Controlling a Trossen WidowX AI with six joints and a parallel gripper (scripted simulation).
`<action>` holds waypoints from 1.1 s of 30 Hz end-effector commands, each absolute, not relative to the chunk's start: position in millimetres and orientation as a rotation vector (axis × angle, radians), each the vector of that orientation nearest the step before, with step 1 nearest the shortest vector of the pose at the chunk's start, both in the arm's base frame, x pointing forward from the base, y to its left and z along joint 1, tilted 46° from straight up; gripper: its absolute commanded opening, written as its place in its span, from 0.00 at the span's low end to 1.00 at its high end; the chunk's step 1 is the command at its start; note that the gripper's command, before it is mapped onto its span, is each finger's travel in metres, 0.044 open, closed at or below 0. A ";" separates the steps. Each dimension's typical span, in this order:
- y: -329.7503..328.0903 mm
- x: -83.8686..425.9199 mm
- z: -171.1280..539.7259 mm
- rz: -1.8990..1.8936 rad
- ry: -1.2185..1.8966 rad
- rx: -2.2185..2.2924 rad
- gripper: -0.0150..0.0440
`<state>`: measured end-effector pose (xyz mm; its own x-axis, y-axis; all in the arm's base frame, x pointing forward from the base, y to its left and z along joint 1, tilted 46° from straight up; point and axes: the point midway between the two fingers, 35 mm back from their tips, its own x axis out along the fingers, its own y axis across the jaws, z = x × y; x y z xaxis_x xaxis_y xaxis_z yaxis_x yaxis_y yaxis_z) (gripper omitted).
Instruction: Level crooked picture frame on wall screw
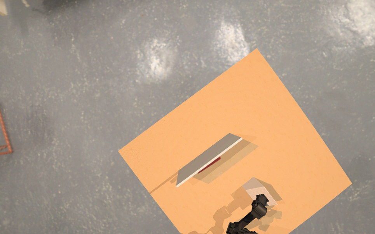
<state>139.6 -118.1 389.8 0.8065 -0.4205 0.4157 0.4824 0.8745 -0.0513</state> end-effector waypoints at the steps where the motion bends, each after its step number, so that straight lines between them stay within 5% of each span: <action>1: -113.3 152.9 372.2 -0.389 -0.461 0.149 0.69; 22: -26.4 219.0 245.6 -0.003 -0.236 1.764 0.69; 33: 18.9 219.7 194.0 -0.026 -0.038 2.201 0.69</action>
<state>220.8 17.2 197.7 0.9994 -0.0356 0.0013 -0.0208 -0.5543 0.8320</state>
